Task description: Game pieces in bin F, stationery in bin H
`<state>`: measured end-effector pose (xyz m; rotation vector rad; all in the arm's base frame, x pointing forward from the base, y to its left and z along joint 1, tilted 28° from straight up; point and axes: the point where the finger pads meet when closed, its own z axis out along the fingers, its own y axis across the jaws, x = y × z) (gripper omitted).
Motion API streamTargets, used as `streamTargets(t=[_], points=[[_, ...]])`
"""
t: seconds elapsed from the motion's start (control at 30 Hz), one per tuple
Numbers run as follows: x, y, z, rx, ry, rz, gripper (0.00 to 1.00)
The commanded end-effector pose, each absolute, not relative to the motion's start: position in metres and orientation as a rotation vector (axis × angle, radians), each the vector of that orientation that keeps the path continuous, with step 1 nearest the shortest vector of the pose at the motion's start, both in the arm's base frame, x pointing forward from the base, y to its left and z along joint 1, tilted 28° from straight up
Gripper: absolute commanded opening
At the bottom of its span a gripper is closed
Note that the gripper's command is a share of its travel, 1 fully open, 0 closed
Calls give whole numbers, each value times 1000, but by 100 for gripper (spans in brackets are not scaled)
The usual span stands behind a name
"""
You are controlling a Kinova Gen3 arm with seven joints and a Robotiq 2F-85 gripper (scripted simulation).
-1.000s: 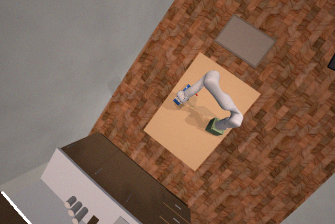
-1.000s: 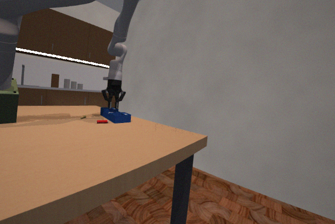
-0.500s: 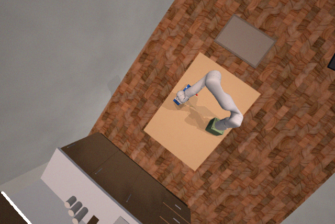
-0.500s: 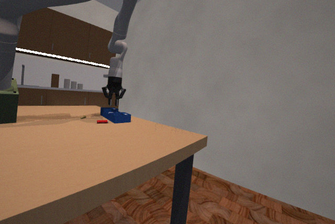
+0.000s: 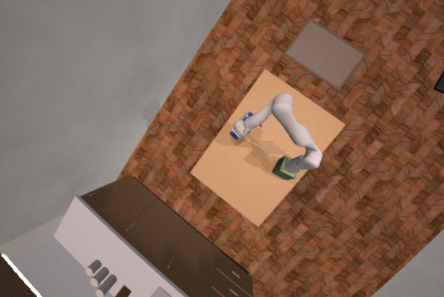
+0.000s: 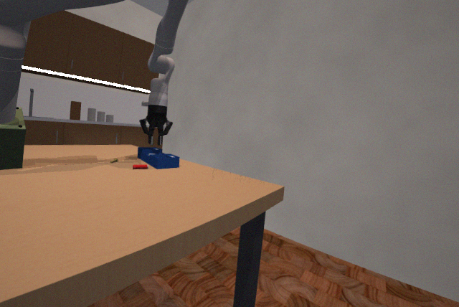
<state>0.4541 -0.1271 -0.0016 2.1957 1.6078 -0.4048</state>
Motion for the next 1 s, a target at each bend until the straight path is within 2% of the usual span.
streamTargets(t=[0.0,0.57,0.6,0.97], points=[[454,-125,-1,2197,1609,-402,30],[455,-124,-1,2197,1609,-402,30],[454,-120,4,2193,1616,-407,100],[455,-101,40,2194,1615,-403,100]])
